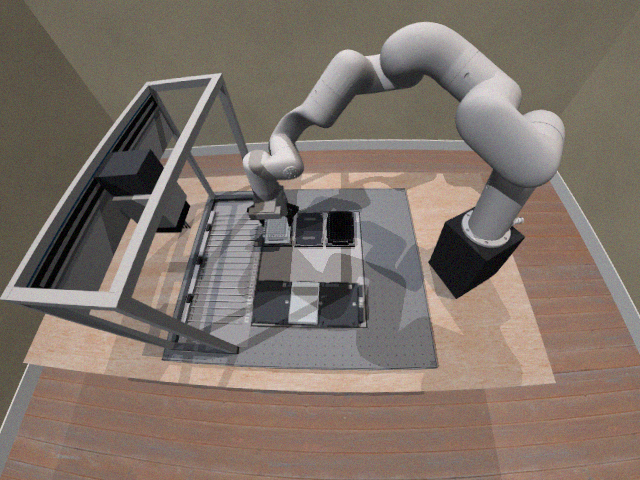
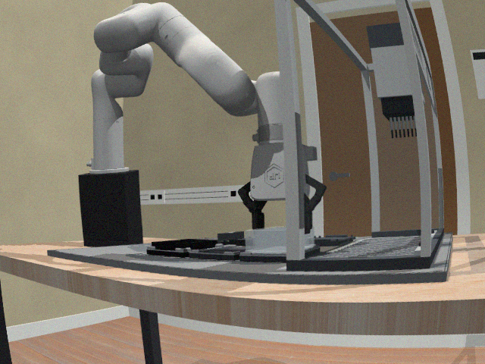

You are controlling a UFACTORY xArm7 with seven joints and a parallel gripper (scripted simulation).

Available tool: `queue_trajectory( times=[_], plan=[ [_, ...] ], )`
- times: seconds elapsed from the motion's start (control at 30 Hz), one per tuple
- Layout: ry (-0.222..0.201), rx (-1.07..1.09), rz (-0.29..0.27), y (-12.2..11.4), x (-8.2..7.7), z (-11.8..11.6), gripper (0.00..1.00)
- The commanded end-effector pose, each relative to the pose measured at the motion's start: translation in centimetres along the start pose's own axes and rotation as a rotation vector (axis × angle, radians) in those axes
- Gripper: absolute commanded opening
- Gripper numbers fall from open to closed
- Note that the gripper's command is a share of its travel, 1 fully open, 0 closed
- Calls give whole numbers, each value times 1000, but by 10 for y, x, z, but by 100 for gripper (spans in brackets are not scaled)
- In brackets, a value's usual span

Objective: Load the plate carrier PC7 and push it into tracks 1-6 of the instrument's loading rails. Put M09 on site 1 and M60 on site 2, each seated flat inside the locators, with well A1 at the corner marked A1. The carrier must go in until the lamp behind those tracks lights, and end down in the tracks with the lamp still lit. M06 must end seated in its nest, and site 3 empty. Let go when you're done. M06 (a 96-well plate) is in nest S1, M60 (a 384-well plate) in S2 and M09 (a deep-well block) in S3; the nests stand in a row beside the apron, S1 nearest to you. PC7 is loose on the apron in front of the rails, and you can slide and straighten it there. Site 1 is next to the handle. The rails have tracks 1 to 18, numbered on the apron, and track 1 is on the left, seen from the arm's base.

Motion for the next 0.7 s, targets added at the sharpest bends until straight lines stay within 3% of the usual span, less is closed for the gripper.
queue_trajectory(
  times=[0.0, 0.67],
  plan=[
    [-5, 0, 0, 0, 1, 2, 100],
    [-5, 0, 0, 0, 7, 2, 100]
  ],
)
Point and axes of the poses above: the point where the finger pads meet when closed, its own x axis out along the fingers, its own z axis across the jaws, y = z × x, the point moved 7 cm from there along -x, back along the fingers, and after that the axes turned 3 degrees about x, right-handed, at the moved point
